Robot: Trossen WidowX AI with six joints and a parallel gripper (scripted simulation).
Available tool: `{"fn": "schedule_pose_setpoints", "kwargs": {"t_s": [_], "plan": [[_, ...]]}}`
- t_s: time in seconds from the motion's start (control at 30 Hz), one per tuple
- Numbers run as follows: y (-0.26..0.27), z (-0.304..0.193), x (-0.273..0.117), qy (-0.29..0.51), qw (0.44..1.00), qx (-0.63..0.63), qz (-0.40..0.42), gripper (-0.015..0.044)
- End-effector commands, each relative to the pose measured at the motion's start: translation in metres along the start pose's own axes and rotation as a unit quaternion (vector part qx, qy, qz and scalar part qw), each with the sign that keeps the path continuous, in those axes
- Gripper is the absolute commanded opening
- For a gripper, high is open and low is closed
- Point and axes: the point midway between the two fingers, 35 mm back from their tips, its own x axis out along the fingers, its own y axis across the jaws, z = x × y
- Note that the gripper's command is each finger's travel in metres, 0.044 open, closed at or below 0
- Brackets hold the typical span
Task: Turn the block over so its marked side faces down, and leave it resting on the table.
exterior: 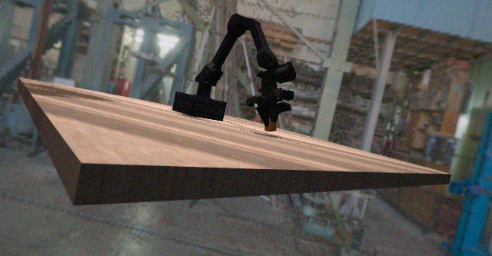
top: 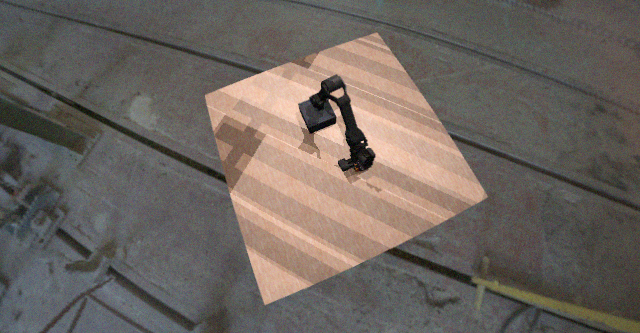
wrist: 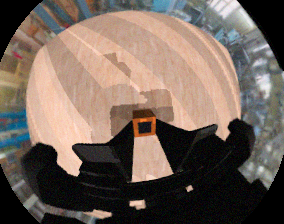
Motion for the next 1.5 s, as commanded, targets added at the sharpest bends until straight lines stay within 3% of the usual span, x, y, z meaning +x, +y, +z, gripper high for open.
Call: {"fn": "schedule_pose_setpoints", "kwargs": {"t_s": [0.0,0.5,1.0,1.47], "plan": [[-0.001,-0.001,-0.002,-0.031,1.0,0.002,-0.002,0.0],[-0.001,-0.005,-0.002,-0.103,0.995,0.003,-0.002,0.0],[0.0,-0.005,0.025,-0.216,0.976,0.001,-0.002,0.0],[-0.001,-0.015,0.025,-0.319,0.948,0.002,-0.003,0.0]]}}
